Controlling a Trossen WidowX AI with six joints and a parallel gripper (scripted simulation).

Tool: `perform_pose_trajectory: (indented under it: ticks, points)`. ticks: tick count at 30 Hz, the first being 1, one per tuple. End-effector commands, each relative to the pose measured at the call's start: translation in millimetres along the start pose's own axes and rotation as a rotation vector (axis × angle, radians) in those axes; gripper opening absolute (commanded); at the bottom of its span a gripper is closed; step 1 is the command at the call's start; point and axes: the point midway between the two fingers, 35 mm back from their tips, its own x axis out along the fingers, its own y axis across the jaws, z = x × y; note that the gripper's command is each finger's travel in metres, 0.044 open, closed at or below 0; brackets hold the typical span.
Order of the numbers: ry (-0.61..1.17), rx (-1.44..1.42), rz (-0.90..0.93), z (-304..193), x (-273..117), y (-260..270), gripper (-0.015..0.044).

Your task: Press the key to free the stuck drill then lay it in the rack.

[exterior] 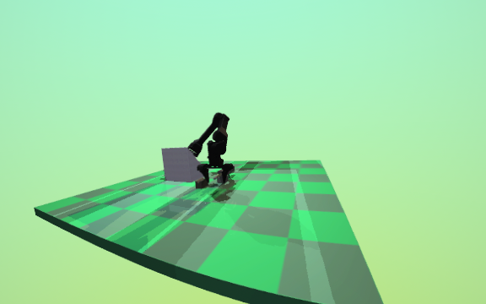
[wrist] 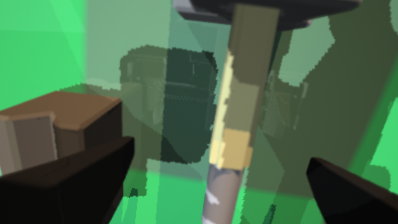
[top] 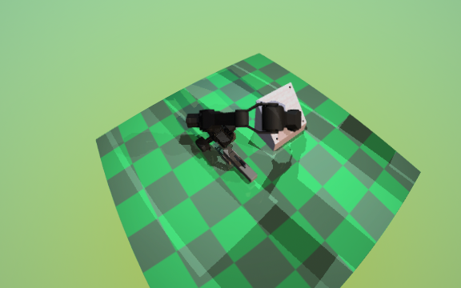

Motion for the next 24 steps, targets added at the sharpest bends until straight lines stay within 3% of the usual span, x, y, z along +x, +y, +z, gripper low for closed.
perform_pose_trajectory:
  ticks: [1, 24]
  points:
    - [-0.005, 0.004, 0.000, 2.8, 1.5, 0.4, 0.0440]
    - [-0.006, 0.004, 0.000, 10.2, 4.8, 0.7, 0.0440]
